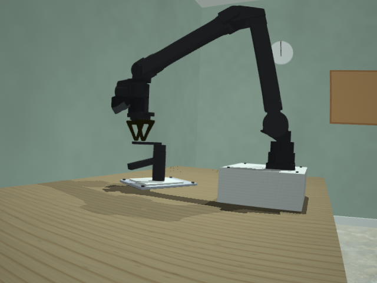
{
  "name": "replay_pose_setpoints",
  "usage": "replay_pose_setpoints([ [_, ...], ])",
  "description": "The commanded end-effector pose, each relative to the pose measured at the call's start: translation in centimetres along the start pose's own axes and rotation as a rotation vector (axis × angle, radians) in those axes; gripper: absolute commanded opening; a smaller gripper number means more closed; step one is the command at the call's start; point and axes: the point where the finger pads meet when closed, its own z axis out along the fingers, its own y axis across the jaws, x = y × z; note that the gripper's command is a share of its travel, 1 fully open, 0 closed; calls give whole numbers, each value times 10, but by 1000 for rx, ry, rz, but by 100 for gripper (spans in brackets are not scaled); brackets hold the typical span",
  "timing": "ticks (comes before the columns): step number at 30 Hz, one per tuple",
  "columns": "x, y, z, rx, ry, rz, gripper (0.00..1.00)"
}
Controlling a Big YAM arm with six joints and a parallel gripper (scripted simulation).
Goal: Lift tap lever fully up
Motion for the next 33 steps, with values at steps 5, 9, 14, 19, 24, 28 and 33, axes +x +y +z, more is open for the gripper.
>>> replay_pose_setpoints([
  [5,-14,-21,-32,77,-53,-13,62],
  [9,-15,-22,-30,74,-51,-13,62],
  [14,-15,-23,-28,69,-48,-13,62],
  [19,-14,-22,-26,65,-45,-13,62],
  [24,-12,-18,-21,54,-37,-13,62],
  [28,-11,-17,-19,50,-34,-13,62],
  [33,-10,-16,-18,48,-33,-13,62],
])
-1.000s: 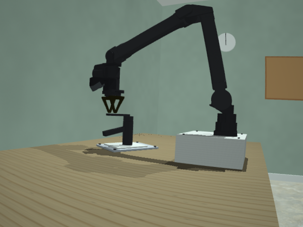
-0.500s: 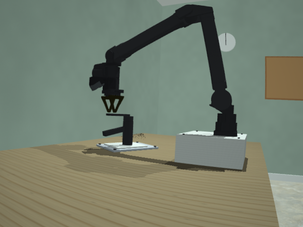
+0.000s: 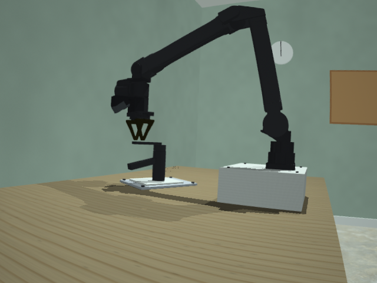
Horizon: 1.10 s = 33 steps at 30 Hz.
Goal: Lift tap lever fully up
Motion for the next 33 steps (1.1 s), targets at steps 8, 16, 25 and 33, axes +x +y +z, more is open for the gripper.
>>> replay_pose_setpoints([
  [8,-9,-14,-15,42,-29,-13,62],
  [16,-8,-14,-15,42,-28,-13,62],
  [25,-8,-14,-15,41,-28,-13,62],
  [33,-7,-11,-8,33,-22,-13,62],
])
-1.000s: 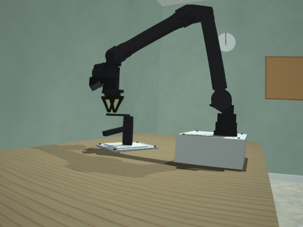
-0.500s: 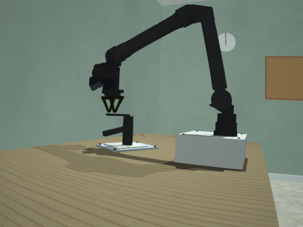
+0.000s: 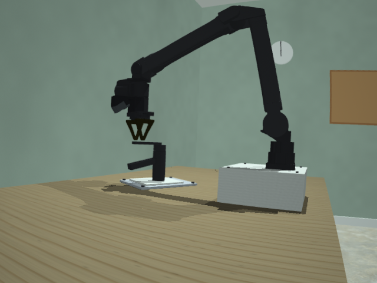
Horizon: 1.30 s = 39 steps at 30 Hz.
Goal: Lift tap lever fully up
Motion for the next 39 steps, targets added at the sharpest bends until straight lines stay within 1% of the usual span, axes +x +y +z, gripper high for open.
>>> replay_pose_setpoints([
  [1,-6,-11,-6,30,-20,-13,62],
  [4,-6,-10,-4,27,-18,-13,62],
  [12,-2,-5,8,9,-5,-13,62],
  [30,-5,-9,13,18,-12,-13,62],
  [39,-3,-7,19,12,-7,-13,62],
])
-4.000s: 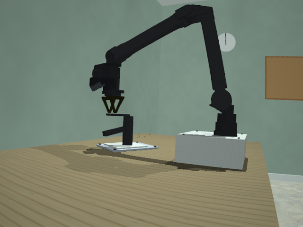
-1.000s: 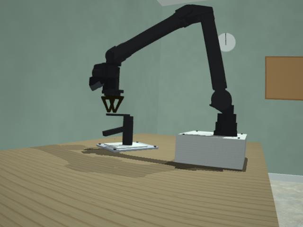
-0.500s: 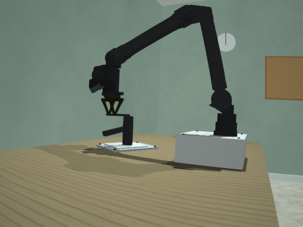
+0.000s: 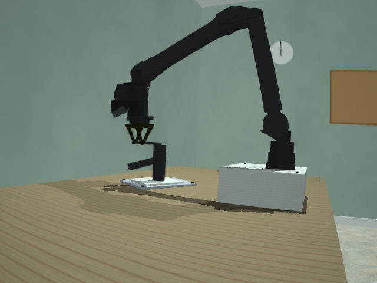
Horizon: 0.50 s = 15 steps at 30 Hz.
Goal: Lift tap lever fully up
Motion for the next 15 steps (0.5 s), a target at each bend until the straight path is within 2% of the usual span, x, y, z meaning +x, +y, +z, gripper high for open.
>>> replay_pose_setpoints([
  [1,-2,-6,3,11,-7,-12,62],
  [15,-6,-11,-2,25,-17,-12,62],
])
